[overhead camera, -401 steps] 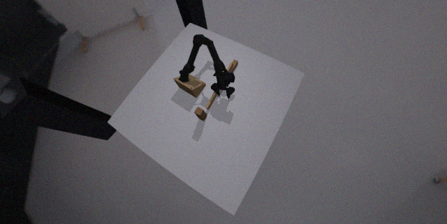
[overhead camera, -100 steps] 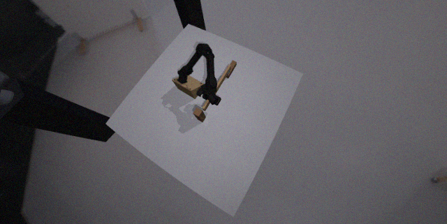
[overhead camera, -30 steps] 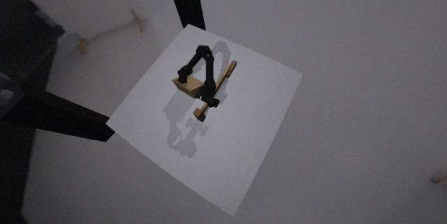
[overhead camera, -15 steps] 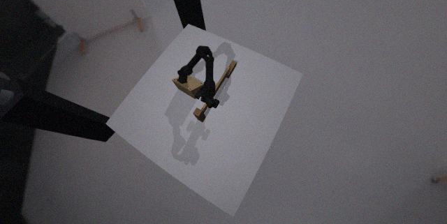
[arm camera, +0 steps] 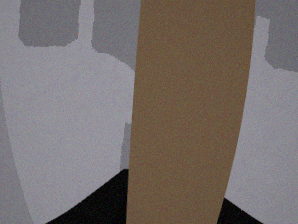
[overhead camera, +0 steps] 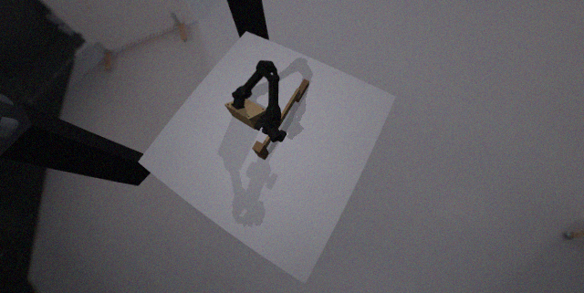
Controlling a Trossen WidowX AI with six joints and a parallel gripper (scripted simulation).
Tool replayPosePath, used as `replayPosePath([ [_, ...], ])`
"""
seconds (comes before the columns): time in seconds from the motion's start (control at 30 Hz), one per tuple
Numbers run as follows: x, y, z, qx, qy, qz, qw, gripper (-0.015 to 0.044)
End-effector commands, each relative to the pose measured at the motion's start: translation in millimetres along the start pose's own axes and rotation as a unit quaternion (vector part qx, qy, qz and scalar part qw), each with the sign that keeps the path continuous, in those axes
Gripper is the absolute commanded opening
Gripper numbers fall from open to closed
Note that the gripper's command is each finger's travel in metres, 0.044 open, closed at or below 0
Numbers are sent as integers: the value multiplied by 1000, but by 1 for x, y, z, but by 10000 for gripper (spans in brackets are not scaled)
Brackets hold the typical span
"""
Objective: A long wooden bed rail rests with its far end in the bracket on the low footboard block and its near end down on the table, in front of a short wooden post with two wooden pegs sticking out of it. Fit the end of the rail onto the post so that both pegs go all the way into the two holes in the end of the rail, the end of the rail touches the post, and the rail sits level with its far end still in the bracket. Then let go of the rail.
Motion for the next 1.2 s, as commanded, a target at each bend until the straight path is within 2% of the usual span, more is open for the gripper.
replayPosePath([
  [0.0, 0, 0, 0, 0, 0, 0, 1000, 52],
  [0.5, 0, 0, 0, 0, 0, 0, 1000, 440],
  [0.67, -2, 0, -2, 0, 0, 0, 1000, 440],
  [0.83, -30, -1, -30, 2, 2, 0, 1000, 440],
  [1.17, -30, -1, -30, 2, 2, 0, 1000, 440],
])
Point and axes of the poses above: the point midway between the two fingers, 35 mm back from their tips, its own z axis out along the fingers, its own y axis across the jaws, x = y × z, the point moved 2 cm from there along -z, back along the fingers, and after that the axes turned 3 degrees about -z, right-handed, at the moved point
